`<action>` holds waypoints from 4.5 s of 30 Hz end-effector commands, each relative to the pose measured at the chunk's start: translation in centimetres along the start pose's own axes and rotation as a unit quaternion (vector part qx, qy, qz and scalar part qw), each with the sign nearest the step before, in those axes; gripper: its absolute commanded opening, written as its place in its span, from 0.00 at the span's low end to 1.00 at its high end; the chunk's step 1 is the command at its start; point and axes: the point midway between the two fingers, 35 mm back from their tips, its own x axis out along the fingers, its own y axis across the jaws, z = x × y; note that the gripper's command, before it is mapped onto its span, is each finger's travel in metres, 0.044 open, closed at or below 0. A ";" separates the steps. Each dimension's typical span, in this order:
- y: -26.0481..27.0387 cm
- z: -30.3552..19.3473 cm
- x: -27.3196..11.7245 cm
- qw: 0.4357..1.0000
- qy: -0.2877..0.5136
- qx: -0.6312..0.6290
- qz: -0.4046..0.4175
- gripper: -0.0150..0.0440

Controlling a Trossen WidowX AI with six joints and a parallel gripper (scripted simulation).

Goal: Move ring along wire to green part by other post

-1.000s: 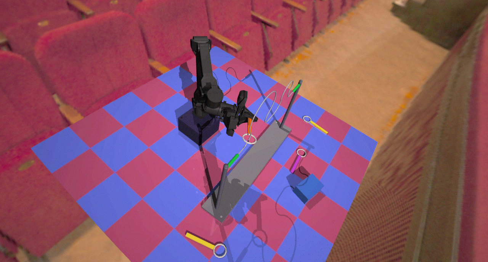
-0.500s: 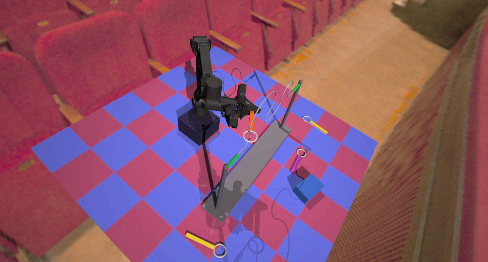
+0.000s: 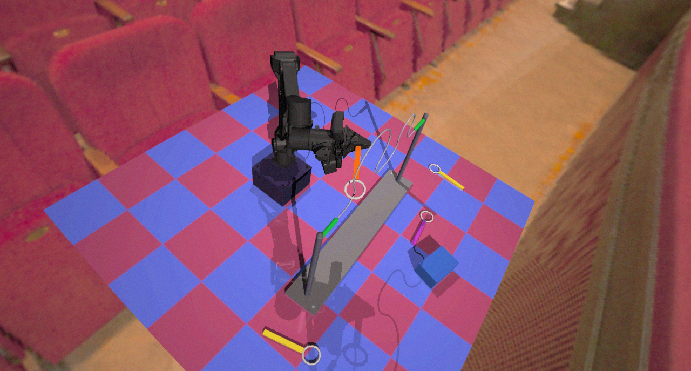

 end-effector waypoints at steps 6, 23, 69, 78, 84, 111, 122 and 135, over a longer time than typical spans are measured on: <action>2.7 0.4 -0.2 0.997 0.001 0.065 0.035 0.00; 4.2 0.7 -0.5 0.997 0.003 0.070 0.034 0.00; 3.2 0.8 -0.5 0.987 -0.005 -0.130 -0.098 0.00; 2.9 0.8 -0.5 0.976 -0.008 -0.178 -0.129 0.00; 2.7 0.9 -0.5 0.967 -0.011 -0.208 -0.149 0.00; 1.8 1.4 -0.8 0.904 -0.024 -0.351 -0.242 0.00; 1.6 1.7 -1.0 0.872 -0.029 -0.405 -0.274 0.00; 1.3 2.1 -1.2 0.829 -0.035 -0.465 -0.308 0.00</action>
